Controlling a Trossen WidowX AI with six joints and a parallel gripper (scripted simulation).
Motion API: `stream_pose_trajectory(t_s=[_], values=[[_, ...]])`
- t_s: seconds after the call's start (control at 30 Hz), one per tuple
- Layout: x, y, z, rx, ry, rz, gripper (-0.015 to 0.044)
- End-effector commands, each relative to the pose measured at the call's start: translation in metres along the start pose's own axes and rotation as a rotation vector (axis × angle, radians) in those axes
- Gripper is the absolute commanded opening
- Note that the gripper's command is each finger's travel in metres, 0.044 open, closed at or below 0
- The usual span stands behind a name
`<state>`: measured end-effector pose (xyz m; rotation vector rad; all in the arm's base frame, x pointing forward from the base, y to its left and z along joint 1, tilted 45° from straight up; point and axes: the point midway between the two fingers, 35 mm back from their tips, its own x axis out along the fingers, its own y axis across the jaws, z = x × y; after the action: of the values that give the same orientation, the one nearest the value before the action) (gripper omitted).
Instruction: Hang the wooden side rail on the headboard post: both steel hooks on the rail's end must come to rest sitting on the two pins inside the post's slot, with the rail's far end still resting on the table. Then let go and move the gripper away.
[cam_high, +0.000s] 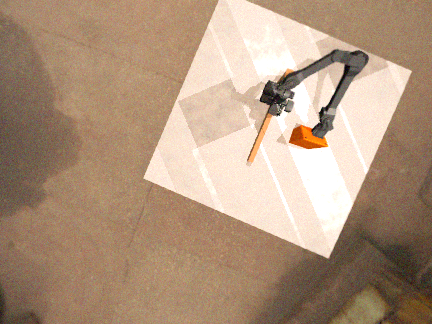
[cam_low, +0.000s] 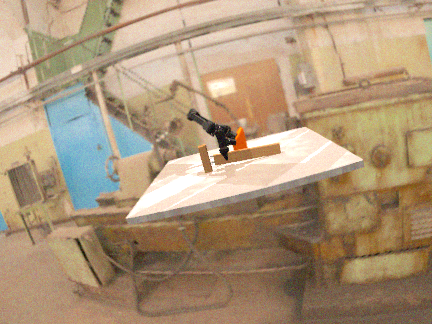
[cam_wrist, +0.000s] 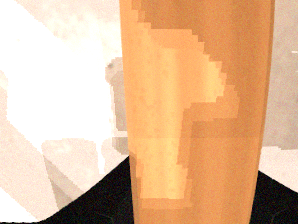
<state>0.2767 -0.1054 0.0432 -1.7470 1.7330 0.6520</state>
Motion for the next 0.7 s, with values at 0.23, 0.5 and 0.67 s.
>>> stream_pose_trajectory(t_s=[0.23,0.5,0.67], values=[[-0.001,-0.0016,-0.0012,-0.005,0.002,-0.005,0.0],[-0.0014,-0.0014,-0.0021,-0.005,0.002,-0.005,0.0],[-0.0018,-0.001,-0.0026,-0.005,0.002,-0.005,0.0]])
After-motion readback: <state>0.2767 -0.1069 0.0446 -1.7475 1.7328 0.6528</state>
